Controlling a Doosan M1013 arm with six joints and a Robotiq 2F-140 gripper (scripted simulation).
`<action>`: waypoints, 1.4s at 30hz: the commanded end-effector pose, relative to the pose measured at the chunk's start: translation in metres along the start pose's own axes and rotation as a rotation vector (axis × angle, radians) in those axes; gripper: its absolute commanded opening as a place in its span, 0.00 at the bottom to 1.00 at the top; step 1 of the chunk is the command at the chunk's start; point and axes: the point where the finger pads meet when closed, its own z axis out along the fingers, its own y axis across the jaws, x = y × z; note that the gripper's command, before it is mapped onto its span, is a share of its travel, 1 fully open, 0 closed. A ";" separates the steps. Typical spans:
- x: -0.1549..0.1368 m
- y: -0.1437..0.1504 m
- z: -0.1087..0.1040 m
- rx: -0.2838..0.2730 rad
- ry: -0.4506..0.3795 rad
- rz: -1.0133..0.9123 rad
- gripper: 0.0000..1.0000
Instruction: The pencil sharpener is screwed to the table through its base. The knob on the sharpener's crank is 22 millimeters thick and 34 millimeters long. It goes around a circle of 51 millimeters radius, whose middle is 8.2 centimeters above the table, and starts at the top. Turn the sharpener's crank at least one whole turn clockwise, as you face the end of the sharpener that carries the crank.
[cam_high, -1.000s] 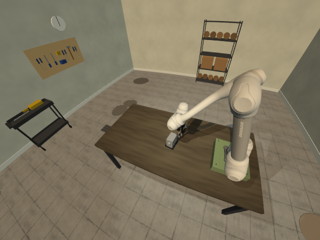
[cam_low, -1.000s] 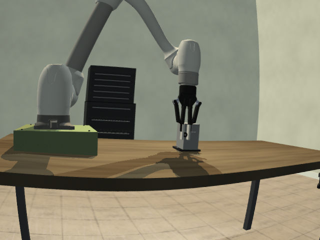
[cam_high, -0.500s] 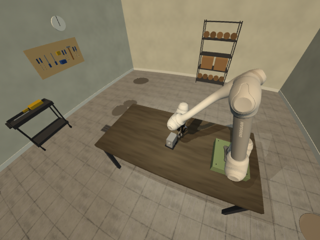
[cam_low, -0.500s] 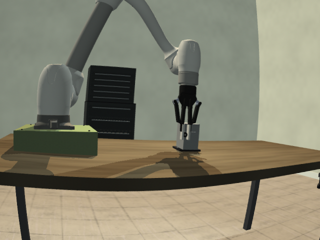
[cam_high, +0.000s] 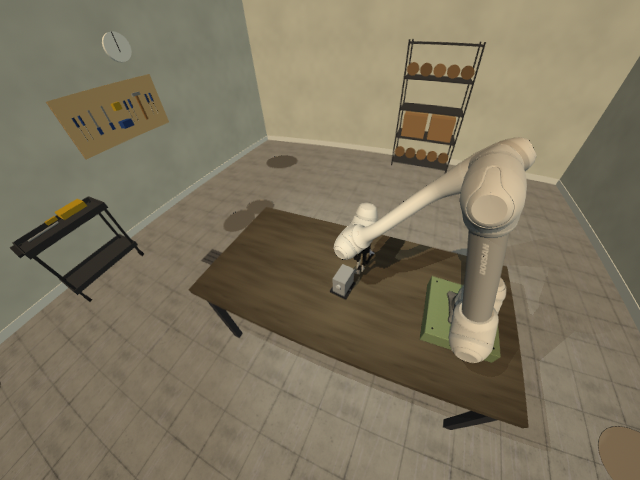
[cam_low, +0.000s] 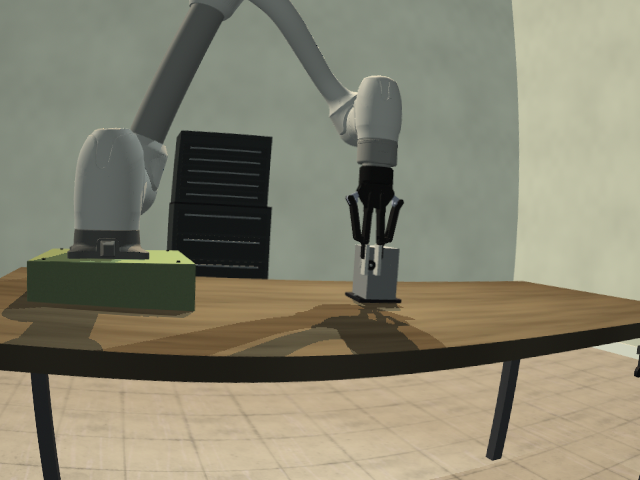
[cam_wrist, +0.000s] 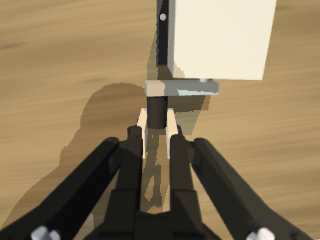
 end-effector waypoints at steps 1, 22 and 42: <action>0.000 0.000 -0.001 0.000 0.000 0.000 0.00; 0.000 0.026 -0.035 0.000 0.000 0.000 0.00; 0.000 0.049 -0.041 0.000 0.000 0.000 0.00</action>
